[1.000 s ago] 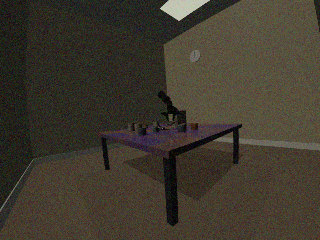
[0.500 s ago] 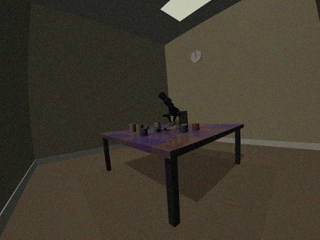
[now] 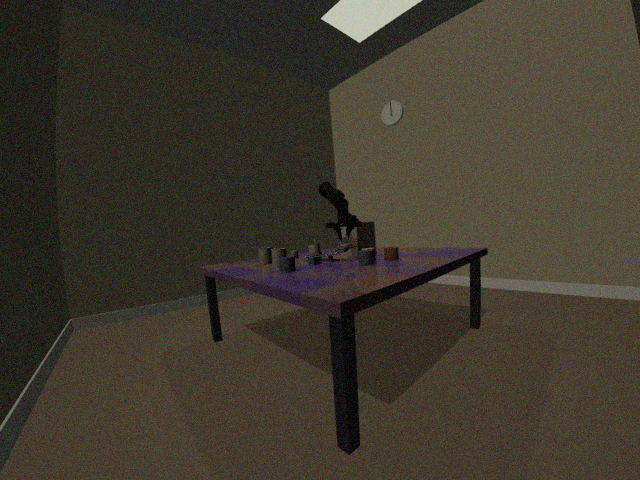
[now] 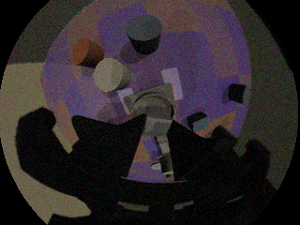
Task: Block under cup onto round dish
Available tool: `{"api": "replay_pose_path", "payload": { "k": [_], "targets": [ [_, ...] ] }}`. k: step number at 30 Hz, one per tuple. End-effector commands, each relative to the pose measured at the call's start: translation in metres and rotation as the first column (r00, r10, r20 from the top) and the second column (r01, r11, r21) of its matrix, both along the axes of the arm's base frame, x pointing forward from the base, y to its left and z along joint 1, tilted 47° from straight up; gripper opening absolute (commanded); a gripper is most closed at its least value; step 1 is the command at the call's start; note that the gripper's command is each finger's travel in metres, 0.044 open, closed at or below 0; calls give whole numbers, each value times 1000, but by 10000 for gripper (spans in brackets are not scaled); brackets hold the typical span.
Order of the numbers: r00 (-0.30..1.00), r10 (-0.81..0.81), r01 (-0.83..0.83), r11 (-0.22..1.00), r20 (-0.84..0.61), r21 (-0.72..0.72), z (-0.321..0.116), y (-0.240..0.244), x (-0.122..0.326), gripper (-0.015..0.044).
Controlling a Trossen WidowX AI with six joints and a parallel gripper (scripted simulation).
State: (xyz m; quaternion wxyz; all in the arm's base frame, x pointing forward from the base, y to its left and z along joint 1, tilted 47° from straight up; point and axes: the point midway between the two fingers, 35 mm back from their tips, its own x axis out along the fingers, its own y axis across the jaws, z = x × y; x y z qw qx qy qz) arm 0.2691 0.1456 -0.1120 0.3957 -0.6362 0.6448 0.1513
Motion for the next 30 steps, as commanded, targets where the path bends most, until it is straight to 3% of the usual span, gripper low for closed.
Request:
{"api": "replay_pose_path", "payload": {
  "k": [1, 12, 30],
  "targets": [
    [1000, -10, 10, 1000, 3, 7, 13, 13, 0, 0],
    [999, -31, 31, 999, -11, -7, 50, 43, -9, 0],
    [999, -16, 19, 997, -31, 71, 96, -10, 33, 0]
  ]
}}
